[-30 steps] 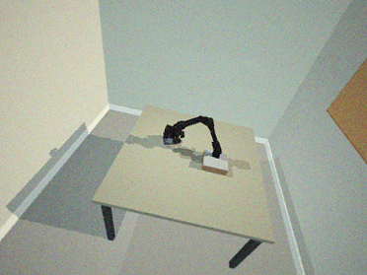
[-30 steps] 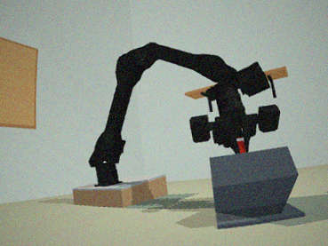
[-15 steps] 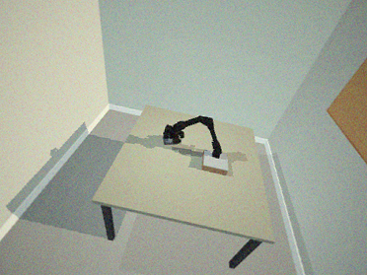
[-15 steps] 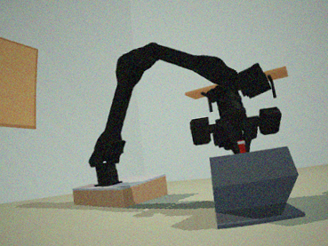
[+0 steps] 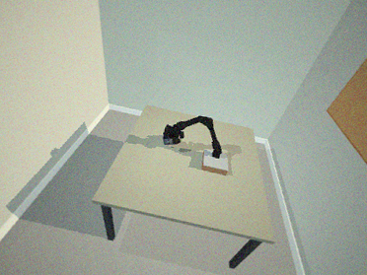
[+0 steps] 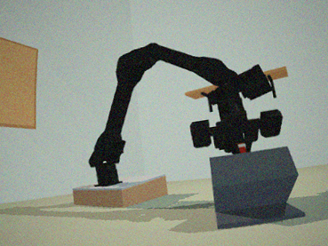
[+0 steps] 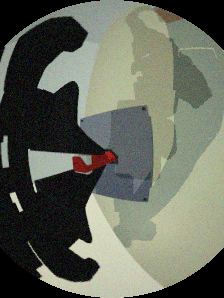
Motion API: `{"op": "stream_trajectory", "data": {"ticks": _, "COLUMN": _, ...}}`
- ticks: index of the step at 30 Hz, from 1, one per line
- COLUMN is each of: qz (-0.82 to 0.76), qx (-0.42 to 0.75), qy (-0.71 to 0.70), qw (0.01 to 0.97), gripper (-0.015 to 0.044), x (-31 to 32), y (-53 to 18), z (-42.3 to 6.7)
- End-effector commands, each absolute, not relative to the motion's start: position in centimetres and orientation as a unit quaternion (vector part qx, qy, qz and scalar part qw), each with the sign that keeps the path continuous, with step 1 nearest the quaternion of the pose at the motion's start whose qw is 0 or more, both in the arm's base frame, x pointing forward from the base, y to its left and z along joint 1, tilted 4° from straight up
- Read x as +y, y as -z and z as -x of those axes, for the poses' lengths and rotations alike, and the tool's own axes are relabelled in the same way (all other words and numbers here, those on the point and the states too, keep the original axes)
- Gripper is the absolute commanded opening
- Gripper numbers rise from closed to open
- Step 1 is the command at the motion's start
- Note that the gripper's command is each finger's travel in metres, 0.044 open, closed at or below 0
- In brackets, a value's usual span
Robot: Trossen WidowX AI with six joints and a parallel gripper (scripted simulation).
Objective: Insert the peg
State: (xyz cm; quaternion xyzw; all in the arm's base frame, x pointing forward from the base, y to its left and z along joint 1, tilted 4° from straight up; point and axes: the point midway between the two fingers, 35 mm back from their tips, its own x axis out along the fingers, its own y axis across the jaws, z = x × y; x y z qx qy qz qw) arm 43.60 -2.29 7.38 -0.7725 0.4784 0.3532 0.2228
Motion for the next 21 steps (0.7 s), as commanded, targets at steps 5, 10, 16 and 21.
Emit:
{"op": "stream_trajectory", "data": {"ticks": 5, "qz": 0.773, "qx": 0.477, "qy": -0.356, "qw": 0.222, "gripper": 0.0, "x": -2.34, "y": -7.03, "z": -43.66}}
{"op": "stream_trajectory", "data": {"ticks": 10, "qz": 0.772, "qx": 0.479, "qy": -0.353, "qw": 0.223, "gripper": 0.0, "x": -2.38, "y": -7.14, "z": -43.63}}
{"op": "stream_trajectory", "data": {"ticks": 16, "qz": 0.772, "qx": 0.479, "qy": -0.353, "qw": 0.223, "gripper": 0.0, "x": -2.38, "y": -7.14, "z": -43.63}}
{"op": "stream_trajectory", "data": {"ticks": 21, "qz": 0.772, "qx": 0.479, "qy": -0.353, "qw": 0.223, "gripper": 0.0131, "x": -2.38, "y": -7.14, "z": -43.63}}
